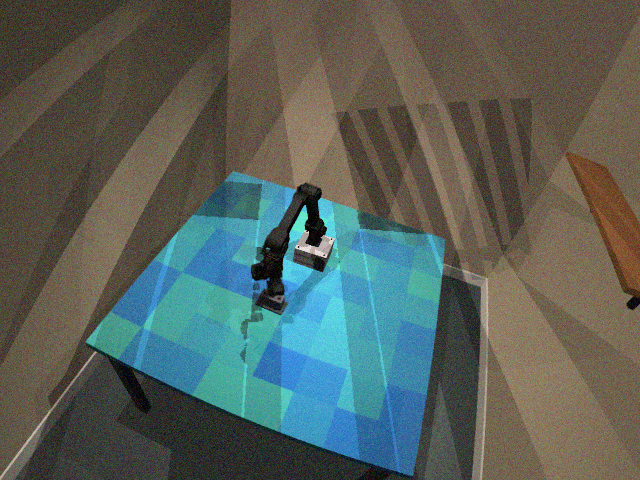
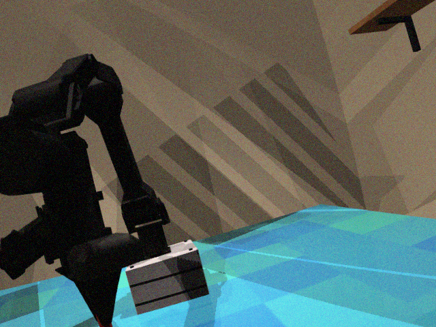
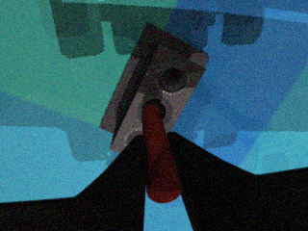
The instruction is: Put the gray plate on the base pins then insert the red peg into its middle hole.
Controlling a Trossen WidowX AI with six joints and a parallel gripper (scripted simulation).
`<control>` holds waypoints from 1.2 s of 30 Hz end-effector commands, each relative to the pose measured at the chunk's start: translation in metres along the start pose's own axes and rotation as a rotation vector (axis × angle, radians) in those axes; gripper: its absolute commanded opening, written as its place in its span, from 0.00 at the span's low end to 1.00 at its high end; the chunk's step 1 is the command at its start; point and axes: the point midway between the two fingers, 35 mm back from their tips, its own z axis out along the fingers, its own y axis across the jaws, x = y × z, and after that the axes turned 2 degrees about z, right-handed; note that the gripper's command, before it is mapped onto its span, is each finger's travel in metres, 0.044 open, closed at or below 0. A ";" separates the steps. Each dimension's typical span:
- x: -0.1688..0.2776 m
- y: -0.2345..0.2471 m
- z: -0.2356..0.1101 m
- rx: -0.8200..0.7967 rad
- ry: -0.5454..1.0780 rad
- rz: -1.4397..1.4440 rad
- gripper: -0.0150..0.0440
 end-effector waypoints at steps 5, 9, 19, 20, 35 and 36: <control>0.001 -0.003 0.012 0.012 0.004 -0.003 0.25; 0.001 -0.002 0.011 0.010 0.004 -0.002 0.25; 0.001 -0.002 0.009 0.005 0.004 0.001 0.25; 0.001 -0.002 0.009 0.005 0.004 0.001 0.25; 0.003 -0.003 0.011 0.005 0.004 0.001 0.25; 0.003 -0.004 0.012 0.005 0.004 0.001 0.25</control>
